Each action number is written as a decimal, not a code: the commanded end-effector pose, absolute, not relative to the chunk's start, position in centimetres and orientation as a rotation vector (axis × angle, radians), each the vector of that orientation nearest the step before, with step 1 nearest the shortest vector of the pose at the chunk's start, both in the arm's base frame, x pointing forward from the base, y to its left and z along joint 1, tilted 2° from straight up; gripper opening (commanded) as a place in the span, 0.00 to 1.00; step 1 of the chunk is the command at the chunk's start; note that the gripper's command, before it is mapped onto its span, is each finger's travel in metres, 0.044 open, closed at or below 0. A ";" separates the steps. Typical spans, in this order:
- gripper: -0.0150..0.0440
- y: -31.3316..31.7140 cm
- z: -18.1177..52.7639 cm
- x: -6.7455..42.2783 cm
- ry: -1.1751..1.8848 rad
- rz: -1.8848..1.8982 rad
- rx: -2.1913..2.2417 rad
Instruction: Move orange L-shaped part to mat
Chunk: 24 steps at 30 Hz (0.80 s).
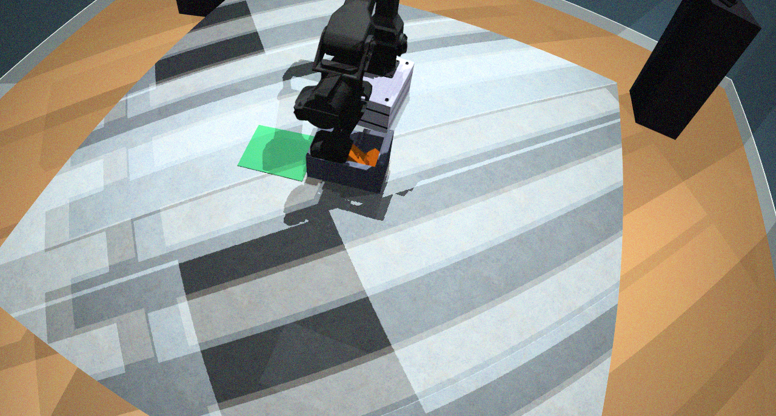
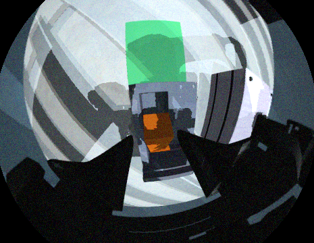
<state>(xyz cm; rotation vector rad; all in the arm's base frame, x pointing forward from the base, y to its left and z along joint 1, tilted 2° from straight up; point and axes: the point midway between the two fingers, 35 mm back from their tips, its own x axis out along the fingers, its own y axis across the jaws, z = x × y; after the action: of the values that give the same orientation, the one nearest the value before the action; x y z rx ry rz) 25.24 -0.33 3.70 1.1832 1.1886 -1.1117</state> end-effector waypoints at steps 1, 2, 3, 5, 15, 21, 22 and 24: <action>0.73 -0.3 2.8 25.1 1.195 -1.118 1.187; 0.73 -0.3 2.6 25.1 1.195 -1.118 1.187; 0.73 -0.3 2.5 25.1 1.195 -1.118 1.187; 0.73 -0.3 2.4 25.1 1.195 -1.118 1.187; 0.44 -0.3 2.7 25.2 1.191 -1.114 1.182; 0.37 -0.3 2.7 25.2 1.191 -1.114 1.182; 0.36 -0.3 2.7 25.2 1.191 -1.114 1.182; 0.27 -0.3 2.7 25.2 1.191 -1.114 1.182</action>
<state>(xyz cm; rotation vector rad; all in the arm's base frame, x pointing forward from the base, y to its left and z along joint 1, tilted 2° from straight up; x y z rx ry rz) 25.17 -0.33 2.73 1.1822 1.1907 -1.1137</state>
